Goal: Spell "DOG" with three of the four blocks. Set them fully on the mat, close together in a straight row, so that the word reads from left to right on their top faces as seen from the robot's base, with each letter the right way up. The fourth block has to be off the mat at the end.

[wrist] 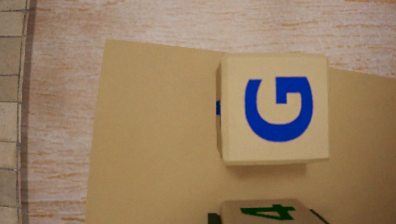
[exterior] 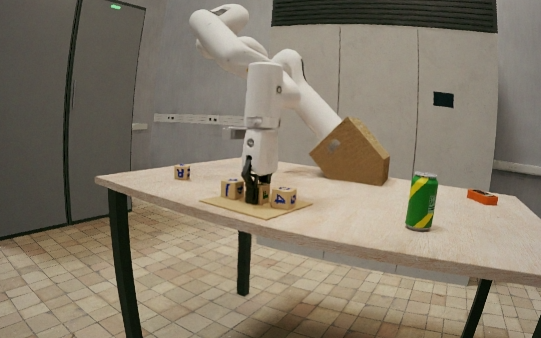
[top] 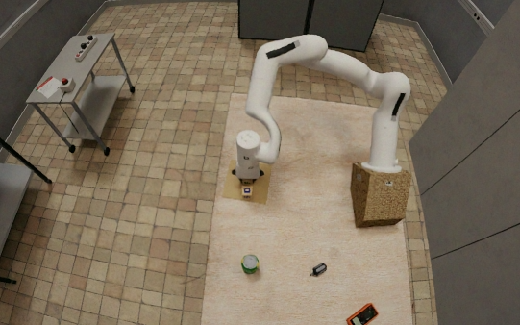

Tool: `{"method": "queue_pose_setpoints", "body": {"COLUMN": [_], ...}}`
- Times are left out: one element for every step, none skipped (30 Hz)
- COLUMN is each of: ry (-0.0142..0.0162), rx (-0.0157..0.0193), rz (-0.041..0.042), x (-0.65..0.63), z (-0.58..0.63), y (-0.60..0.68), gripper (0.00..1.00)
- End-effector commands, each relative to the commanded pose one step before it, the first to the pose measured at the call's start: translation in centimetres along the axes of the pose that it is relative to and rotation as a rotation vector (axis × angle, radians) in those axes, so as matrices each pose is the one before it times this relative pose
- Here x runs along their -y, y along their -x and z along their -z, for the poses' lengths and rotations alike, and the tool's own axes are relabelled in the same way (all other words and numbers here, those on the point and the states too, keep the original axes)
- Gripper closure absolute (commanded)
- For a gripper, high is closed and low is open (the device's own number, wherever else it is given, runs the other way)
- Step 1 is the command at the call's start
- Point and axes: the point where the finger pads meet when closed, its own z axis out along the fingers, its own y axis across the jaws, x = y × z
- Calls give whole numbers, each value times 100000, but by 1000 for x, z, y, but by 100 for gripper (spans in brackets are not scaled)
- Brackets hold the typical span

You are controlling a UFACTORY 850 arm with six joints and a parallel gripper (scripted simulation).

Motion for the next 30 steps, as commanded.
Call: {"method": "queue_pose_setpoints", "body": {"ry": [-154, 0, 0, 0, 0, 0, 0, 0, 0, 0, 0, 0, 0, 0, 0, 0, 0, 0, 0, 0, 0, 0, 0, 0, 0, 0, 0, 0, 0, 0], "rx": [30, 0, 0, 0, 0, 0, 0, 0, 0, 0, 0, 0, 0, 0, 0, 0, 0, 0, 0, 0, 0, 0, 0, 0, 0, 0, 0, 0, 0, 0], "rz": [-51, 0, 0, 0, 0, 0, 0, 0, 0, 0, 0, 0, 0, 0, 0, 0, 0, 0, 0, 0, 0, 0, 0, 0, 0, 0, 0, 0, 0, 0], "x": [80, 0, 0, 0, 0, 0, 0, 0, 0, 0, 0, 0, 0, 0, 0, 0, 0, 0, 0, 0, 0, 0, 0, 0, 0, 0, 0, 0, 0, 0], "z": [84, 0, 0, 0, 0, 0, 0, 0, 0, 0, 0, 0, 0, 0, 0, 0, 0, 0, 0, 0, 0, 0, 0, 0, 0, 0, 0, 0, 0, 0], "y": [3, 0, 0, 0, 0, 0, 0, 0, 0, 0, 0, 0, 0, 0, 0, 0, 0, 0, 0, 0, 0, 0, 0, 0, 0, 0, 0, 0, 0, 0], "gripper": [56, 56, 56, 56, 56, 56, 56, 56, 56, 56, 56, 56, 56, 56, 56, 56, 52, 52, 52, 52, 52, 47, 47, 47, 43, 43, 43, 39, 39, 39]}}
